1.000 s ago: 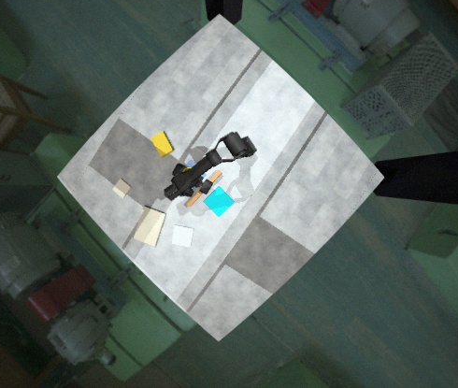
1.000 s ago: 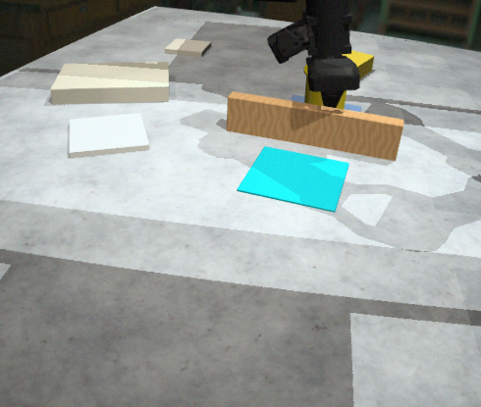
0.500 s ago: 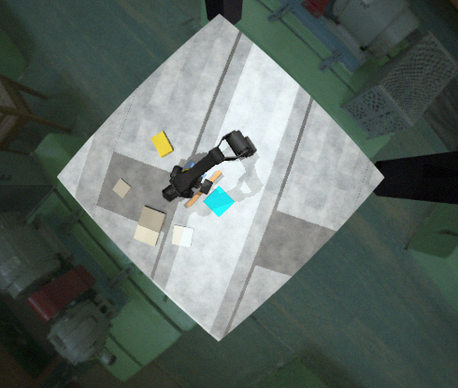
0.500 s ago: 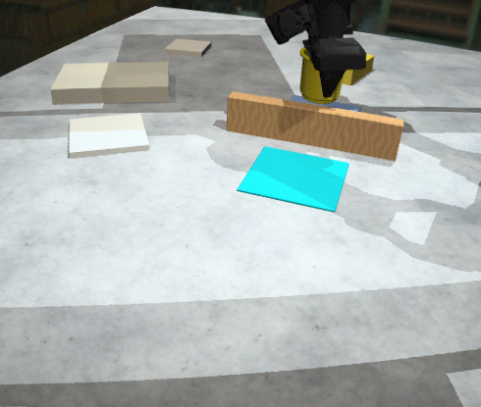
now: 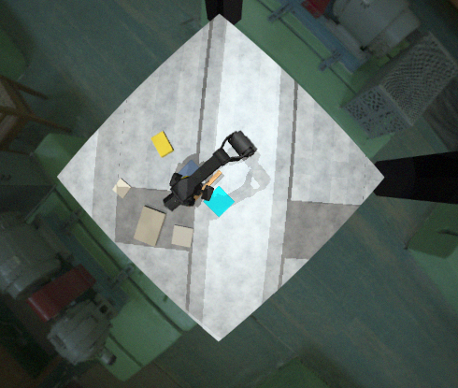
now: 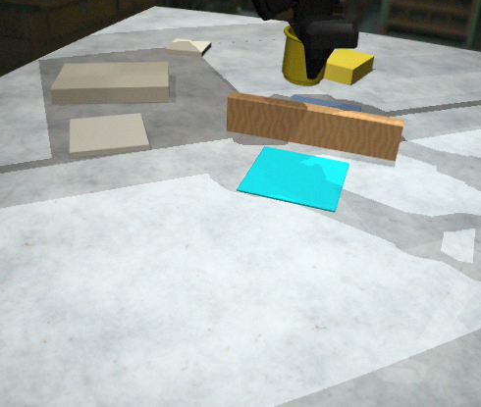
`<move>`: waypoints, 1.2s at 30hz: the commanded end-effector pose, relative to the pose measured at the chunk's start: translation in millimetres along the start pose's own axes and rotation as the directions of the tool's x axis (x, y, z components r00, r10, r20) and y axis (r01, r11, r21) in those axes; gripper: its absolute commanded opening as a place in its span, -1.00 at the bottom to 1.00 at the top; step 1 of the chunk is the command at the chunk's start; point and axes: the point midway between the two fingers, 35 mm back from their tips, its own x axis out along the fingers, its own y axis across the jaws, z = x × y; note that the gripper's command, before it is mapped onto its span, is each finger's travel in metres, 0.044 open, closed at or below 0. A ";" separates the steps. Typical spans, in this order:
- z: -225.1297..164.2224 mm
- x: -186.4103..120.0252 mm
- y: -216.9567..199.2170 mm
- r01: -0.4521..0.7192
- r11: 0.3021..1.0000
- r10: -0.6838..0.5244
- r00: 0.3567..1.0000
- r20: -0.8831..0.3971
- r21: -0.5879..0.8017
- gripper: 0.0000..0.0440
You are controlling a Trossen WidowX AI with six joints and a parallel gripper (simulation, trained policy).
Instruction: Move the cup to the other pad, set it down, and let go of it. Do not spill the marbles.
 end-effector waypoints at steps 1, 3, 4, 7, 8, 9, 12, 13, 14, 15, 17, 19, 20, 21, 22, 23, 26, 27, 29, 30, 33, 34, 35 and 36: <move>7.5 -7.0 4.8 0.004 1.000 -0.004 1.000 0.019 -0.009 -0.98; 12.2 -10.4 8.7 0.008 1.000 -0.007 1.000 0.029 -0.016 -1.00; 14.5 -11.9 10.7 0.009 1.000 -0.009 0.999 0.034 -0.019 -1.00; 21.3 -15.9 17.4 0.015 0.999 -0.013 0.999 0.049 -0.030 -1.00; 23.4 -17.1 19.9 0.016 0.999 -0.015 0.998 0.054 -0.034 -1.00; 25.5 -18.2 22.4 0.018 0.999 -0.016 0.998 0.059 -0.037 -1.00; 31.6 -21.0 30.3 0.023 0.999 -0.019 0.997 0.074 -0.048 -1.00; 33.5 -21.8 33.1 0.024 0.998 -0.020 0.997 0.078 -0.052 -1.00; 35.3 -22.4 35.9 0.026 0.998 -0.021 0.996 0.083 -0.056 -1.00; 37.1 -23.0 38.8 0.027 0.998 -0.022 0.996 0.088 -0.060 -1.00; 40.5 -23.8 44.6 0.030 0.997 -0.023 0.995 0.096 -0.068 -1.00; 43.7 -24.4 50.7 0.032 0.997 -0.024 0.994 0.104 -0.076 -1.00; 45.2 -24.6 53.8 0.033 0.996 -0.024 0.994 0.108 -0.080 -1.00; 46.7 -24.7 57.0 0.034 0.996 -0.024 0.993 0.112 -0.084 -1.00; 48.1 -24.7 60.1 0.035 0.996 -0.024 0.993 0.115 -0.088 -1.00; 49.5 -24.6 63.4 0.035 0.995 -0.024 0.993 0.119 -0.092 -1.00; 53.3 -23.7 73.3 0.037 0.994 -0.023 0.992 0.128 -0.103 -1.00; 54.5 -23.2 76.7 0.037 0.994 -0.023 0.991 0.131 -0.106 -1.00; 56.8 -22.0 83.7 0.037 0.993 -0.021 0.991 0.136 -0.113 -1.00; 57.8 -21.2 87.3 0.037 0.992 -0.020 0.990 0.138 -0.117 -1.00; 60.5 -18.5 98.1 0.036 0.991 -0.018 0.989 0.145 -0.126 -1.00; 61.3 -17.5 101.7 0.036 0.991 -0.017 0.989 0.146 -0.129 -1.00; 61.9 -16.4 105.3 0.035 0.991 -0.016 0.989 0.148 -0.132 -1.00; 62.4 -15.2 108.9 0.035 0.990 -0.015 0.989 0.150 -0.135 -1.00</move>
